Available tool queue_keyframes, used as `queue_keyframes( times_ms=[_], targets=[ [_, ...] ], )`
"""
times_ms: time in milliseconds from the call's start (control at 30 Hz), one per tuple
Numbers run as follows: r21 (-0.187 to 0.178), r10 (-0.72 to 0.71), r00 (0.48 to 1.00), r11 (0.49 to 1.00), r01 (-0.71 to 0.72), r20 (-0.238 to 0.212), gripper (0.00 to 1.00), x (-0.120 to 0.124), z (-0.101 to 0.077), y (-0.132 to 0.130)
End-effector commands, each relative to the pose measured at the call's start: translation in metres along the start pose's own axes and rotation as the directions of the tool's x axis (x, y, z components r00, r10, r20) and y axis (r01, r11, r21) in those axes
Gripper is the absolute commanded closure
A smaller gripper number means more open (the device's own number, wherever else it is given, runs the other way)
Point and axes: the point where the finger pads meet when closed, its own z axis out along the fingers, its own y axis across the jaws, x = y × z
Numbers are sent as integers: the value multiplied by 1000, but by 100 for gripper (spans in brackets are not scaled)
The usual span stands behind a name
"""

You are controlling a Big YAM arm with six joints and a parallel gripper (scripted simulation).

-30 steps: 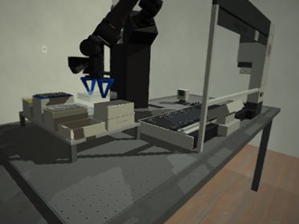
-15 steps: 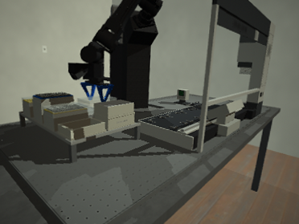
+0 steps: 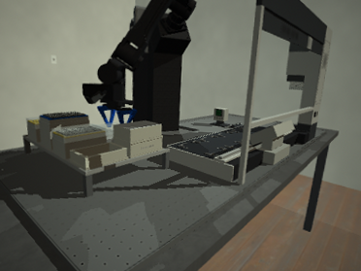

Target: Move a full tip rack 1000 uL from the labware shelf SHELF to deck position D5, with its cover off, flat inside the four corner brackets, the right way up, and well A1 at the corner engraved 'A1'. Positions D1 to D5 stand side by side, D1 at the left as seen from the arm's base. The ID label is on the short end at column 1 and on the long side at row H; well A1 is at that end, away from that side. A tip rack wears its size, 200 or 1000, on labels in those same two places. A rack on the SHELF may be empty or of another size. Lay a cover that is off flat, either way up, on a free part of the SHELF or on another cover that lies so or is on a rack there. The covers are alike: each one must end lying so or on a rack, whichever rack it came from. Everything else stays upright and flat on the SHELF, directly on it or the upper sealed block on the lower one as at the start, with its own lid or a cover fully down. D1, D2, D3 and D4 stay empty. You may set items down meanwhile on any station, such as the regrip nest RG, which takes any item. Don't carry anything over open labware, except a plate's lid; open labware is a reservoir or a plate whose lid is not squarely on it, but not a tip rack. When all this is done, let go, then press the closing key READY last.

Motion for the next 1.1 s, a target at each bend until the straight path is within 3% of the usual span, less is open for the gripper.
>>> queue_keyframes(
  times_ms=[0,533,1067],
  targets=[
    [-7,6,1000,1000,-6,-7,100,6,14,4],
    [-7,6,1000,1000,-6,-8,100,7,37,3],
    [1,15,1000,1000,-15,-20,100,9,37,1]
  ],
)
